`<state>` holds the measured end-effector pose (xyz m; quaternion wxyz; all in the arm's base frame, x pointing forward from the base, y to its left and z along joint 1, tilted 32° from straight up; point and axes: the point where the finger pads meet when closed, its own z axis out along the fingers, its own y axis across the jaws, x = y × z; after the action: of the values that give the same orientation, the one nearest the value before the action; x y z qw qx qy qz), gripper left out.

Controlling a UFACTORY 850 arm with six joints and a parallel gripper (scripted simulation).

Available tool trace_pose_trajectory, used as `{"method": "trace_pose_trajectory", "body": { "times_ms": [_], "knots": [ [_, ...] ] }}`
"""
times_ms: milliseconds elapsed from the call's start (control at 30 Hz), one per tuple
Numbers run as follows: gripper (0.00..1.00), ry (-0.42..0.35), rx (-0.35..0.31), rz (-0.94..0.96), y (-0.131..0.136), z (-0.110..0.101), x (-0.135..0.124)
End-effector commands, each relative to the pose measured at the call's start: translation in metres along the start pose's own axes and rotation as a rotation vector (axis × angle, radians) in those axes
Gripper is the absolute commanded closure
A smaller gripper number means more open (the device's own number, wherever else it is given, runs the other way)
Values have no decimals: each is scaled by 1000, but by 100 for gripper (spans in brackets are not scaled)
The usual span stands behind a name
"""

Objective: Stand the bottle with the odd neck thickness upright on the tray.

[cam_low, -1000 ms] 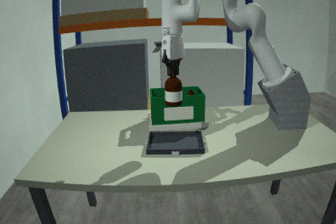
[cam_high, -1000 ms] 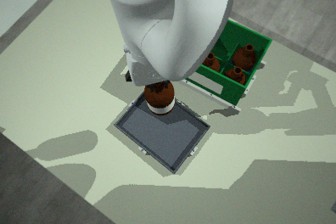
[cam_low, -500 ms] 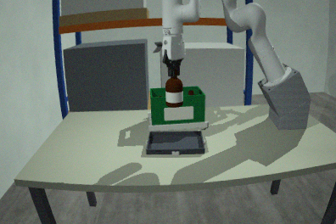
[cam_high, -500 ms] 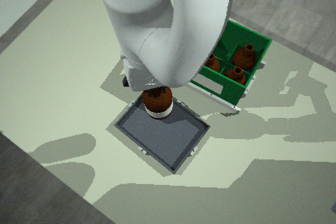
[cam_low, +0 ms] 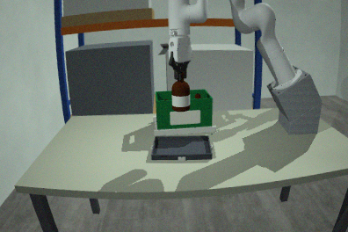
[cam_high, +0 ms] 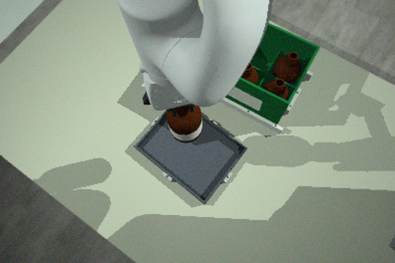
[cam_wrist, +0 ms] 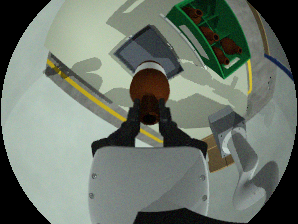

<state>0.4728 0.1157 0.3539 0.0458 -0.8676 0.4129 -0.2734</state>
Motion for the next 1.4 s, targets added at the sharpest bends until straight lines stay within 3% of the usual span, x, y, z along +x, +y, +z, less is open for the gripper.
{"method": "trace_pose_trajectory", "body": {
  "times_ms": [0, 1367],
  "knots": [
    [100, 1, 2, 0, -1, -1, 0],
    [100, 1, 2, 0, -1, 6, -1]
  ]
}}
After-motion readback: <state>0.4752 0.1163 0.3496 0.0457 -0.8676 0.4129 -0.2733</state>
